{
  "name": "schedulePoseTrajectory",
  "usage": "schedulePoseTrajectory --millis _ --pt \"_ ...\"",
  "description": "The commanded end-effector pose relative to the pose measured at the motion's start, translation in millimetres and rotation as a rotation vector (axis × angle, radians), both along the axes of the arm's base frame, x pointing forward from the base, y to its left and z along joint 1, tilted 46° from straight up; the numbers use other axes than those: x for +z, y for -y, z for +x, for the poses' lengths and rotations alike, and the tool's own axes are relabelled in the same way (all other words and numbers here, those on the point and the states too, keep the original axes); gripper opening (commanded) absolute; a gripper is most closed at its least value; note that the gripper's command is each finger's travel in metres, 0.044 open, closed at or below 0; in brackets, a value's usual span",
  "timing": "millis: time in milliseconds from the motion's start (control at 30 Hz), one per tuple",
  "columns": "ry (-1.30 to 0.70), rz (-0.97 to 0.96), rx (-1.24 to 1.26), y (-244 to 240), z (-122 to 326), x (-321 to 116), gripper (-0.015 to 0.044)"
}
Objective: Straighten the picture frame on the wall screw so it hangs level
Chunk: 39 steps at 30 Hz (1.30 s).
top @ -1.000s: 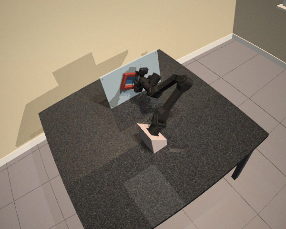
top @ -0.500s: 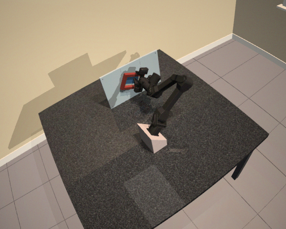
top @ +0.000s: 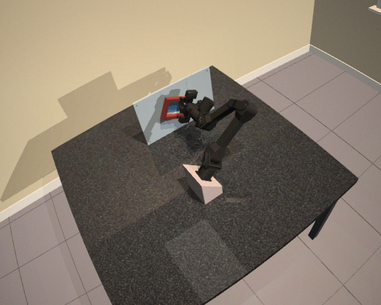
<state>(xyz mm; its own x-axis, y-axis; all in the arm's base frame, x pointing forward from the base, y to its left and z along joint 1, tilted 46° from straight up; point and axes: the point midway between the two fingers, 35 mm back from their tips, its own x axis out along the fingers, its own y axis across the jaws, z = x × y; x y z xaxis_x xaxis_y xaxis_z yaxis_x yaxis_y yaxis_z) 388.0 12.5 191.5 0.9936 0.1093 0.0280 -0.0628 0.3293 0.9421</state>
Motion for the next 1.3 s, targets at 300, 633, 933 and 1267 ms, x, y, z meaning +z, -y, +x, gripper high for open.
schedulePoseTrajectory --millis 300,633,933,1267 --pt "0.002 0.0 -0.001 -0.2 0.0 0.8 0.0" --pt "0.002 0.0 -0.001 -1.2 -0.2 3.2 0.0" --pt "0.002 0.0 -0.001 -2.1 -0.4 6.0 0.0" --pt "0.002 0.0 -0.001 -2.6 -0.5 7.2 0.0"
